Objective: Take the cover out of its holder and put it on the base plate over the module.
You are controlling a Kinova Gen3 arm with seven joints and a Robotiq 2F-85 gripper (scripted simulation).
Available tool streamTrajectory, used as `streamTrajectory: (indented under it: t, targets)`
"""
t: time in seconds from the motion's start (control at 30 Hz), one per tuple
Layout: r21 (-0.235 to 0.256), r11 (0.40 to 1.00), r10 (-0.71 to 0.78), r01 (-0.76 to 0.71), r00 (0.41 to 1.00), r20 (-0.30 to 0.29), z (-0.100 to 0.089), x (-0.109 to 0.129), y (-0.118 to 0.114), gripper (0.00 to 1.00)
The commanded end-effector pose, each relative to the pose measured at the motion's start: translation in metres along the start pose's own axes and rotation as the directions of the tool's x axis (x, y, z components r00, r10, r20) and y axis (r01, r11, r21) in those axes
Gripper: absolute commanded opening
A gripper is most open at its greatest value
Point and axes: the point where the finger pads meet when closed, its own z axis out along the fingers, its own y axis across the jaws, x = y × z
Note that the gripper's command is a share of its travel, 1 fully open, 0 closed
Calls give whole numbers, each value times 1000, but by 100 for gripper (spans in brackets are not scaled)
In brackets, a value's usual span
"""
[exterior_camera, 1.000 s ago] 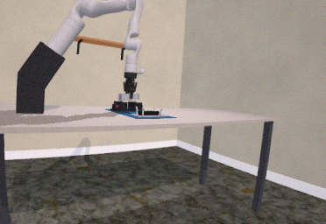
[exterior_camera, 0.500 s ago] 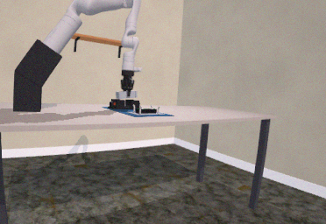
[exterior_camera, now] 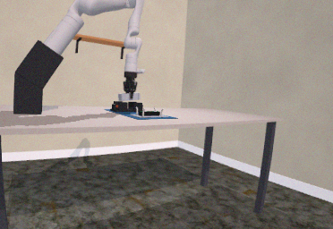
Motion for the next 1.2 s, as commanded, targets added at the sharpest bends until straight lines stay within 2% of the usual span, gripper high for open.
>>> streamTrajectory:
  t: [0.0,0.3,0.63,0.9,1.17]
  targets:
    - [1,1000,0,0,1000,-1,0,0,0,0]
    - [1,1000,0,0,1000,-1,0,0,0,0]
    - [1,1000,0,0,1000,-1,-30,1,0,0]
    - [-1,1000,6,-6,1000,-6,-31,3,2,0]
    - [-1,1000,6,-6,1000,-6,-55,3,2,0]
